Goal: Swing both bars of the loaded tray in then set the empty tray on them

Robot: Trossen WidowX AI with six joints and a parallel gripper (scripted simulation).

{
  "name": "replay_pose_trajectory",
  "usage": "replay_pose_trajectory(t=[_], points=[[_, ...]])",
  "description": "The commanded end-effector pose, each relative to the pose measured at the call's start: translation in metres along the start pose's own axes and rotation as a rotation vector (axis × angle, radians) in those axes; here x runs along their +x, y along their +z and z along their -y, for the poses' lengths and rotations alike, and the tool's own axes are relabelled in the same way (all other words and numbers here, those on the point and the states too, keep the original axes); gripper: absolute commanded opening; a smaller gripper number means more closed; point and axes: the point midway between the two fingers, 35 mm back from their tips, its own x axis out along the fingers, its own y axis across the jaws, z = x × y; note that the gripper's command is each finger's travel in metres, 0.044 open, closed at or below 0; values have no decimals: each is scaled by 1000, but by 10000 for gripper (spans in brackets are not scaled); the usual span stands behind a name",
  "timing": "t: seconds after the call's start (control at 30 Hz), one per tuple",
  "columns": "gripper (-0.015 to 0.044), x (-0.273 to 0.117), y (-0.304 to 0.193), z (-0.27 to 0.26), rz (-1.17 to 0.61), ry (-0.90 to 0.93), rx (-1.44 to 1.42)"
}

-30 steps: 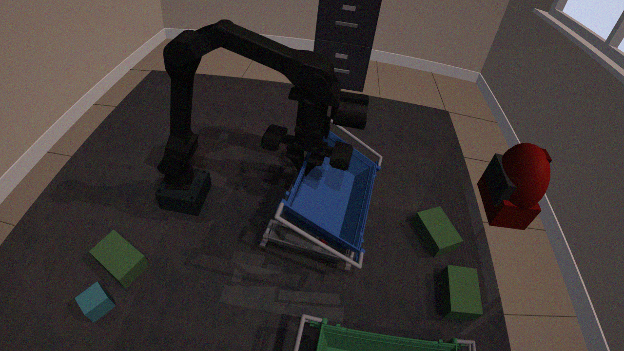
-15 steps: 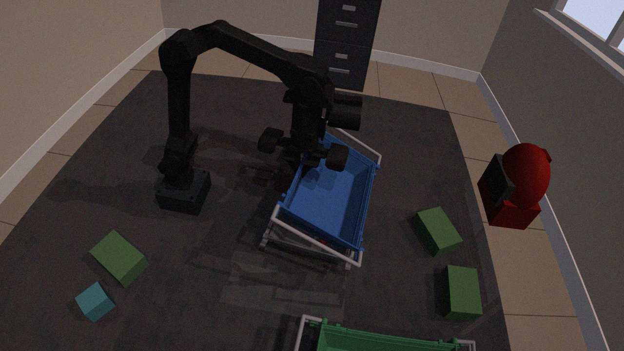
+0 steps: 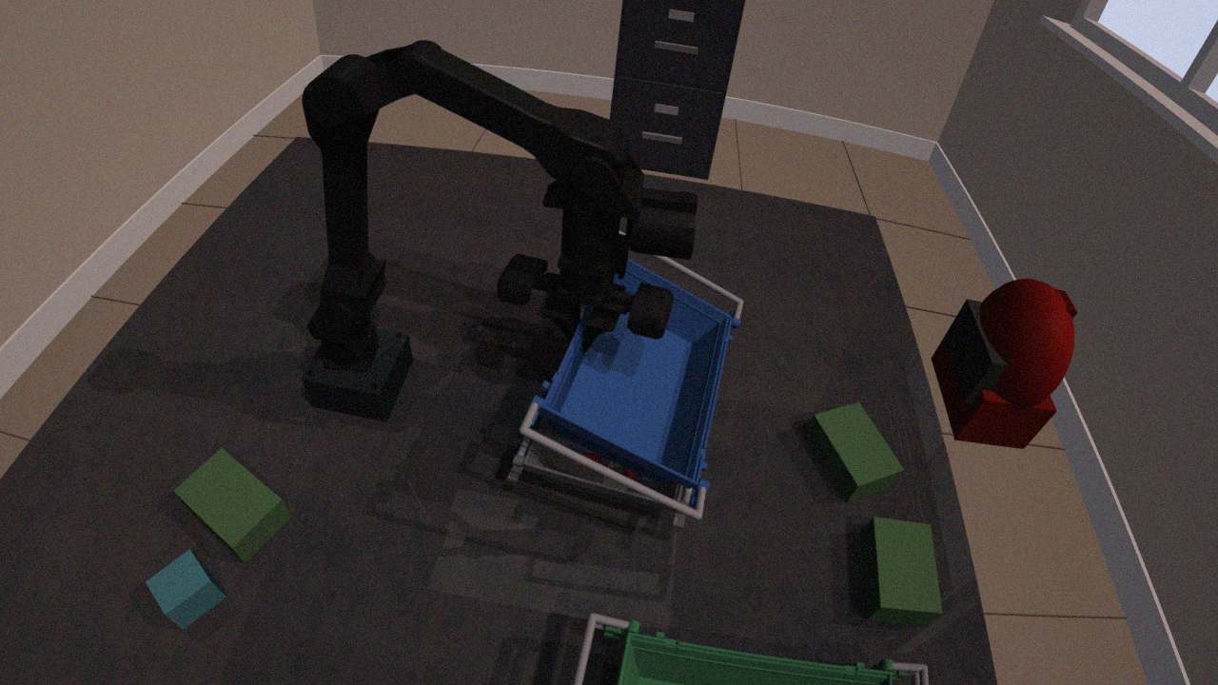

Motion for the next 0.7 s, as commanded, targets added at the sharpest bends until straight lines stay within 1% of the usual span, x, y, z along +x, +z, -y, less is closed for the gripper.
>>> replay_pose_trajectory(t=[0.0,0.67], points=[[0,7,1,-4,1,9,-2],[0,22,1,-10,1,10,-2]])
